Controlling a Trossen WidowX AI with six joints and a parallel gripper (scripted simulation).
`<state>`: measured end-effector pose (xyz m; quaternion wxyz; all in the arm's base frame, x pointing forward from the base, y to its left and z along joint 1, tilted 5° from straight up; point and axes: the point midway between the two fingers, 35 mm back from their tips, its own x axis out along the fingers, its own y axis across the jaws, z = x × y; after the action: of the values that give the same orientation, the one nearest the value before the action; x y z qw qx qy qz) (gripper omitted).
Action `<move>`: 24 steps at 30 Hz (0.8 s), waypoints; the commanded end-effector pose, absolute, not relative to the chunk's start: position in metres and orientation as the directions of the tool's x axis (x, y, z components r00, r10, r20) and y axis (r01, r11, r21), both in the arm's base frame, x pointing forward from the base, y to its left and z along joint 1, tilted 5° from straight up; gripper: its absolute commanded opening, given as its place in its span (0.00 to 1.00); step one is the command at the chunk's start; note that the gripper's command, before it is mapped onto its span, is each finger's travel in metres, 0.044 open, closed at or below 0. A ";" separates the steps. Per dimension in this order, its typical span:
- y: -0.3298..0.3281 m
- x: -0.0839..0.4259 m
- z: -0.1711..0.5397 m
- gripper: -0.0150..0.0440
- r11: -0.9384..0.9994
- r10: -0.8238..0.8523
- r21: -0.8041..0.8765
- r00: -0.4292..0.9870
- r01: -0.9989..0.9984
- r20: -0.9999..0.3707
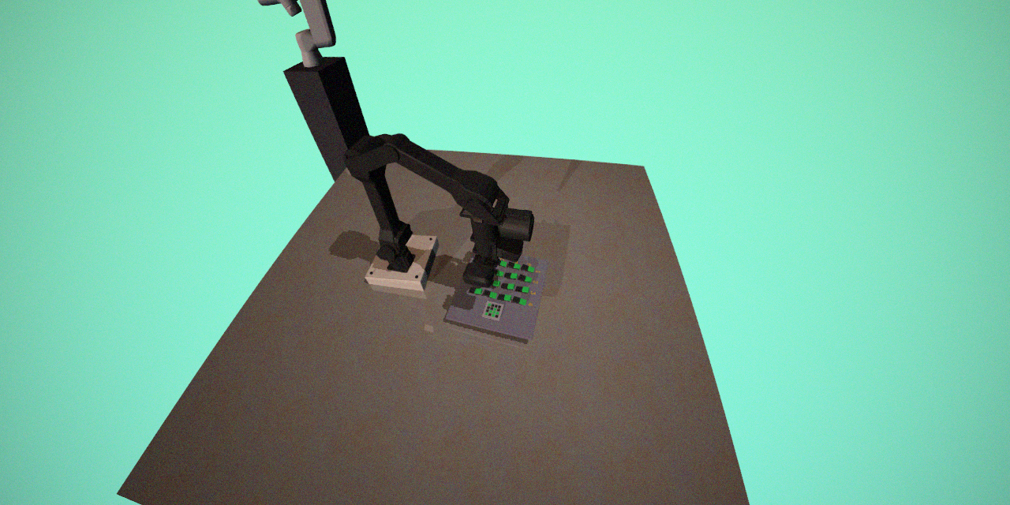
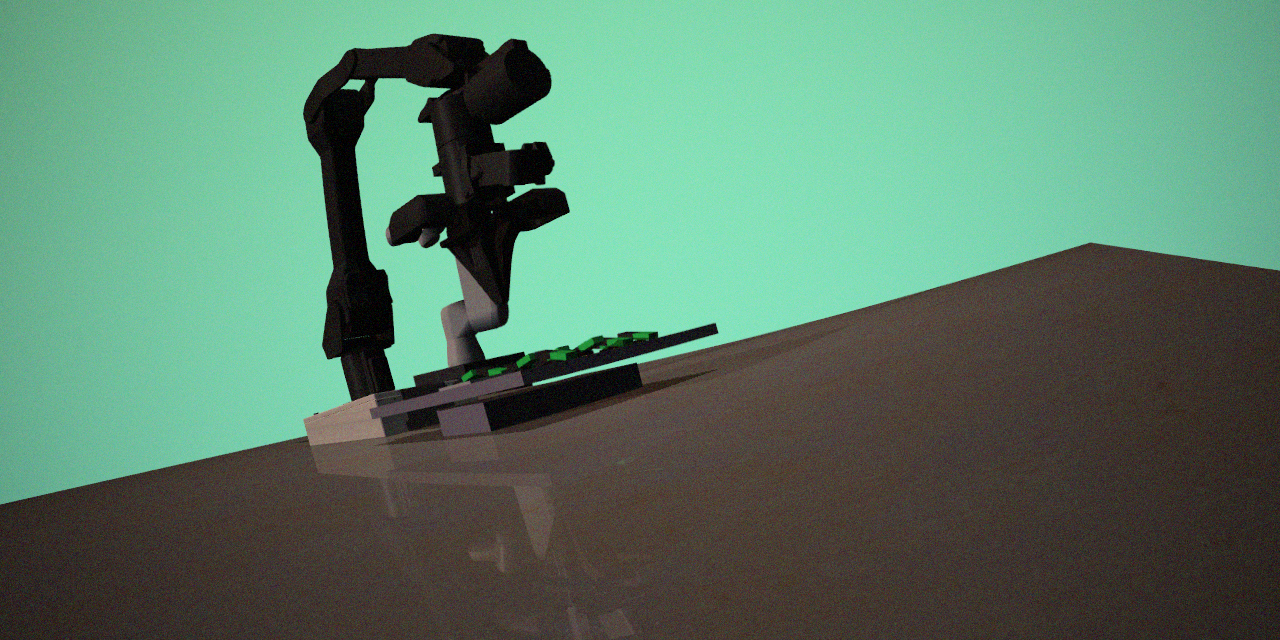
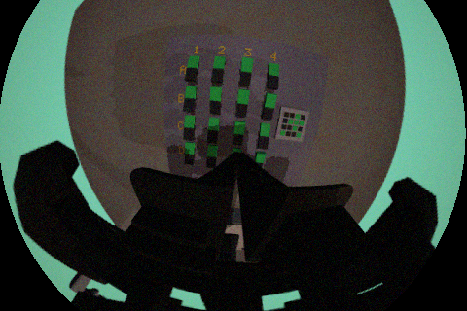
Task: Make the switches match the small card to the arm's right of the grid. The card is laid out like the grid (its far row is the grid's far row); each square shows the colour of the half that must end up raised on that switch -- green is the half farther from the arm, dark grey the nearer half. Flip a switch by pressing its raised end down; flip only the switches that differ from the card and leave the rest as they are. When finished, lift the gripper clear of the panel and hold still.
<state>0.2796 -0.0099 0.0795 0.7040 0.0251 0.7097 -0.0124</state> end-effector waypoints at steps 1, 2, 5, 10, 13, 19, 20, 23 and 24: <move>-0.011 0.277 0.090 0.25 0.999 0.014 0.013 -0.022 0.049 -1.000; -0.009 0.276 0.090 0.25 0.999 0.015 0.013 -0.022 0.049 -1.000; 0.022 0.264 0.091 0.25 0.999 0.017 0.016 -0.022 0.049 -1.000; 0.062 0.240 0.091 0.25 0.999 0.021 0.020 -0.025 0.049 -0.999; 0.062 0.240 0.091 0.25 0.999 0.021 0.020 -0.025 0.049 -0.999; 0.063 0.239 0.056 0.25 0.999 0.020 0.020 0.001 0.049 -1.000; 0.063 0.239 0.056 0.25 0.999 0.020 0.020 0.001 0.049 -1.000; 0.063 0.239 0.056 0.25 0.999 0.020 0.020 0.001 0.049 -1.000; 0.063 0.239 0.055 0.25 0.999 0.020 0.020 0.001 0.049 -1.000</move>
<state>0.2375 0.0620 0.0579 0.7033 0.0230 0.7105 -0.0093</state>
